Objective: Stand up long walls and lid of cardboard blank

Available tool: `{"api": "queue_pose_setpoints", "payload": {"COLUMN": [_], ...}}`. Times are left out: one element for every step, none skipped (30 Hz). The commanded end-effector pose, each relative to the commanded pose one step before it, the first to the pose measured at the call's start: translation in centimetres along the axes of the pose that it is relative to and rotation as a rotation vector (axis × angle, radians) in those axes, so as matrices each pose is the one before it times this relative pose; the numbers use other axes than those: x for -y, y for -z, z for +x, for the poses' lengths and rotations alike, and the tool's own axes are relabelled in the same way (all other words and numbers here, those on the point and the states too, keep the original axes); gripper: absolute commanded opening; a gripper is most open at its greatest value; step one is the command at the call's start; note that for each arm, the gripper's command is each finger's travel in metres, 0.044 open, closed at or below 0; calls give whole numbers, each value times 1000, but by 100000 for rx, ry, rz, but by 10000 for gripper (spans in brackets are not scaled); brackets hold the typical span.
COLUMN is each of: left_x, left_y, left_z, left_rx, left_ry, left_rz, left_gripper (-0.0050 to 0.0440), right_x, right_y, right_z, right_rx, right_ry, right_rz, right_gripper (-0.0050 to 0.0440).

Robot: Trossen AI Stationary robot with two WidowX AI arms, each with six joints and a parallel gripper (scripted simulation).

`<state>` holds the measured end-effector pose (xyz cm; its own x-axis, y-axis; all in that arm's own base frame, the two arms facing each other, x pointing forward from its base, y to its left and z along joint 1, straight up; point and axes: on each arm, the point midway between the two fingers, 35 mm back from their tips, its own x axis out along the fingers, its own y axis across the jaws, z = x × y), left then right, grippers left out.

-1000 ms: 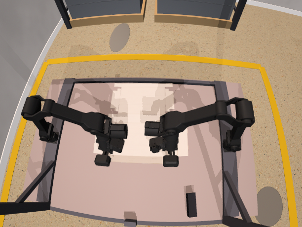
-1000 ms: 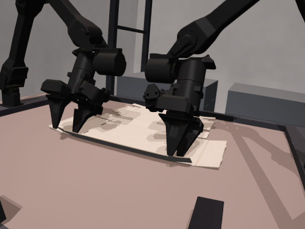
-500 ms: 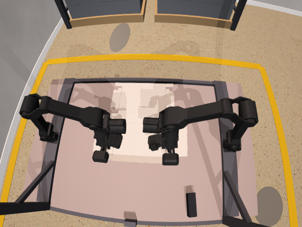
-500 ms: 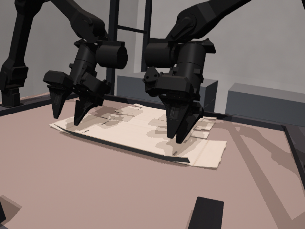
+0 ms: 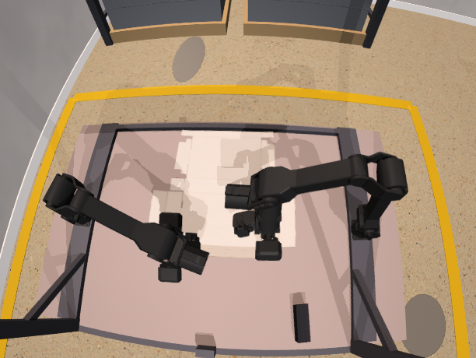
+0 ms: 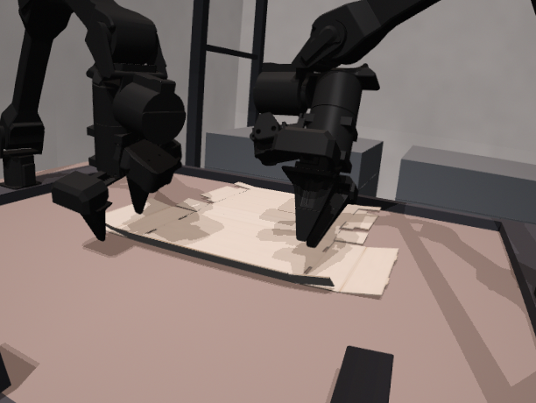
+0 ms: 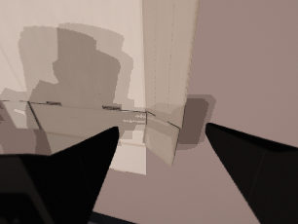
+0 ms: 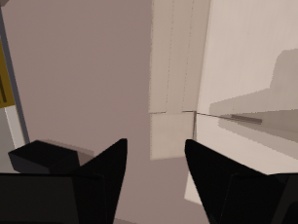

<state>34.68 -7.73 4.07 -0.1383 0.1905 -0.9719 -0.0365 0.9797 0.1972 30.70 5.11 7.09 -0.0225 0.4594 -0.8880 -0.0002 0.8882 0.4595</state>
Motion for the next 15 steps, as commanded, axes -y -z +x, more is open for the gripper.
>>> {"api": "queue_pose_setpoints", "payload": {"left_x": [321, -28, 473, 207, 223, 140, 46, 44, 21, 43, 72, 33, 7, 0, 0], "left_y": [-622, 296, -510, -173, -240, -152, -40, -49, -35, -81, -123, -61, -14, 0, 0], "left_z": [-1183, -286, -634, -475, -456, -364, -289, -334, -344, -364, -307, -149, -34, 0, 0], "left_rx": [7, -609, 4233, 2359, 2658, 1977, 1220, 1431, 1414, 1688, 1660, 811, 185, 0, 0], "left_ry": [-13867, -5561, -8111, -5510, -4477, -3362, -2737, -3002, -2994, -2881, -2141, -1007, -226, 0, 0], "left_rz": [-2830, 329, -945, -242, -388, -192, 107, 141, 228, 113, -104, -50, -11, 0, 0], "left_gripper": [398, 398, 398, 398, 398, 398, 398, 398, 398, 398, 398, 398, 398, 398, 398], "right_x": [-263, 1, 0, 0, 0, 0, 0, 0, 0, 0, 0, 0, 0, 0, 0], "right_y": [-252, 0, 0, 0, 0, 0, 0, 0, 0, 0, 0, 0, 0, 0, 0], "right_z": [-595, 0, 0, 0, 0, 0, 0, 0, 0, 0, 0, 0, 0, 0, 0], "right_rx": [1976, 2, 0, 0, 0, 0, 0, 0, 0, 0, 0, 0, 0, 0, 0], "right_ry": [414, 4, 0, 0, 0, 0, 0, 0, 0, 0, 0, 0, 0, 0, 0], "right_rz": [-975, -9, 0, 0, 0, 0, 0, 0, 0, 0, 0, 0, 0, 0, 0], "right_gripper": [203, 203, 203, 203, 203, 203, 203, 203, 203, 203, 203, 203, 203, 203, 203]}}
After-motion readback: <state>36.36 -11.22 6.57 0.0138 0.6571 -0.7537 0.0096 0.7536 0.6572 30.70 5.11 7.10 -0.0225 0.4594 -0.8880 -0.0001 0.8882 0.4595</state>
